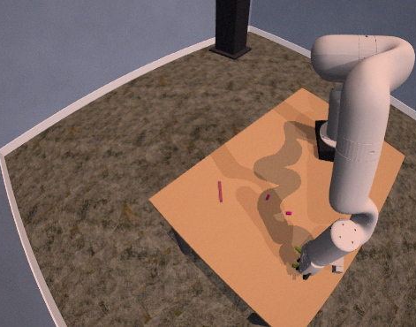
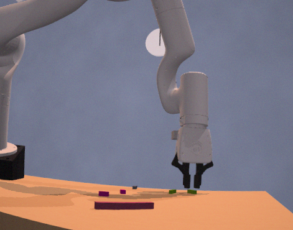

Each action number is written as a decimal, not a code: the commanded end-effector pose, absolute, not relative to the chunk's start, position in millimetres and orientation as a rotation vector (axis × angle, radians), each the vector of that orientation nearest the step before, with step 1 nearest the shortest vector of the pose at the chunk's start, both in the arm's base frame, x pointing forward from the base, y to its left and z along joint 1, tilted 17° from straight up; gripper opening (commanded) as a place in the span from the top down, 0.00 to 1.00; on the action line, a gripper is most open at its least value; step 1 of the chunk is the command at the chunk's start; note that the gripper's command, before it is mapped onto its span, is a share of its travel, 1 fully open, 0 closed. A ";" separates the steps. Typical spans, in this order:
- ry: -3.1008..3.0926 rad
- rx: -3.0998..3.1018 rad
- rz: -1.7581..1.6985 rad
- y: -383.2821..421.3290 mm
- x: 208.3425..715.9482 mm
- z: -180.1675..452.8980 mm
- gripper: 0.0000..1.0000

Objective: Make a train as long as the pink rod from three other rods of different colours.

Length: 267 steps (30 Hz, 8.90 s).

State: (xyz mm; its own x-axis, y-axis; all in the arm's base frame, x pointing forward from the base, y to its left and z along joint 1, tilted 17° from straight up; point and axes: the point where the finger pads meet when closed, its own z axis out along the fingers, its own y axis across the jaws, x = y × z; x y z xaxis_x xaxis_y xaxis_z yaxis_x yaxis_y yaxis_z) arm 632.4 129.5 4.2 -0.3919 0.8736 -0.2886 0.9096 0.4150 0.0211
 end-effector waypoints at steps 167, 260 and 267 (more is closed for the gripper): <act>2.417 1.559 -0.202 151.9 621.7 87.4 0.96; 2.157 1.881 -0.145 164.3 450.9 -32.2 0.96; 2.157 1.881 -0.145 164.3 450.9 -32.2 0.96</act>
